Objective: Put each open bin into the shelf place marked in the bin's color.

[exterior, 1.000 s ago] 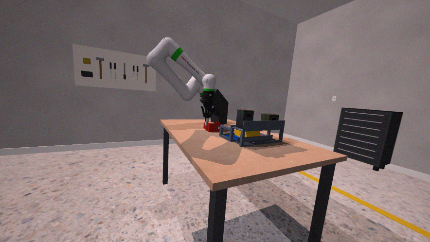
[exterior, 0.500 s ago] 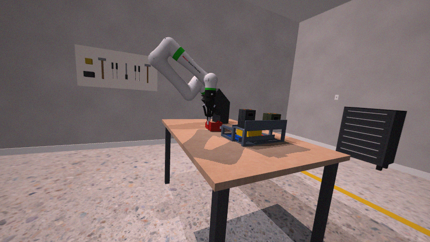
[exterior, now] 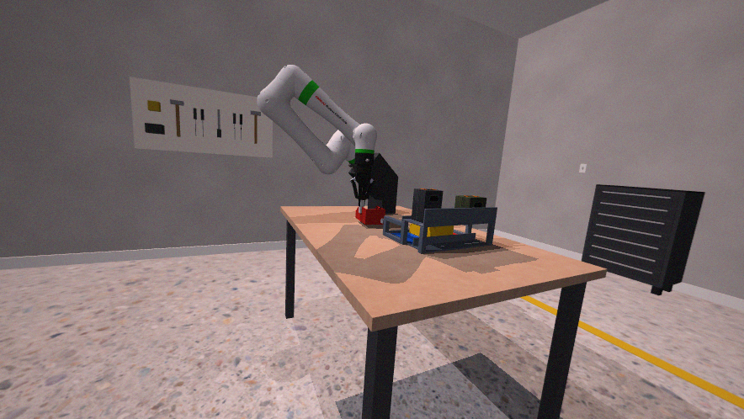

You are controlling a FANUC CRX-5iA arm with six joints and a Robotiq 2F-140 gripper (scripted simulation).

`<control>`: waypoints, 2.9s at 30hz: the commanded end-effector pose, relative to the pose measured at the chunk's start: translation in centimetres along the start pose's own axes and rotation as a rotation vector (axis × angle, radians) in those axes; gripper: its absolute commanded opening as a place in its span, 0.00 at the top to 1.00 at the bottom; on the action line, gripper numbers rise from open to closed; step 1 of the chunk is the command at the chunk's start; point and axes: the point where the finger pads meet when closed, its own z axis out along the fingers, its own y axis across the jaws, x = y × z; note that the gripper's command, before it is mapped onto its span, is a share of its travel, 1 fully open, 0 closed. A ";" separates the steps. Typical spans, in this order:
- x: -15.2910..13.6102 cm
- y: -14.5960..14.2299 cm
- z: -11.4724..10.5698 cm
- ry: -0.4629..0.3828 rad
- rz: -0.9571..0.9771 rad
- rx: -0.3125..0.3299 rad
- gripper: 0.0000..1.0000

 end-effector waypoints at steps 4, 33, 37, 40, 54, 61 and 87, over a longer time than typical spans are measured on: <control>0.0 0.0 -0.9 0.000 0.000 0.000 1.00; 0.0 0.0 -1.7 0.000 0.000 0.000 1.00; 0.0 0.0 -1.7 0.000 0.000 0.000 1.00; 0.0 0.0 -1.7 0.000 0.000 0.000 1.00; -0.1 0.4 -1.7 0.000 -0.002 0.000 1.00; -0.1 0.8 -1.6 0.000 -0.005 0.000 1.00; -0.7 5.1 -1.6 0.000 -0.030 0.000 1.00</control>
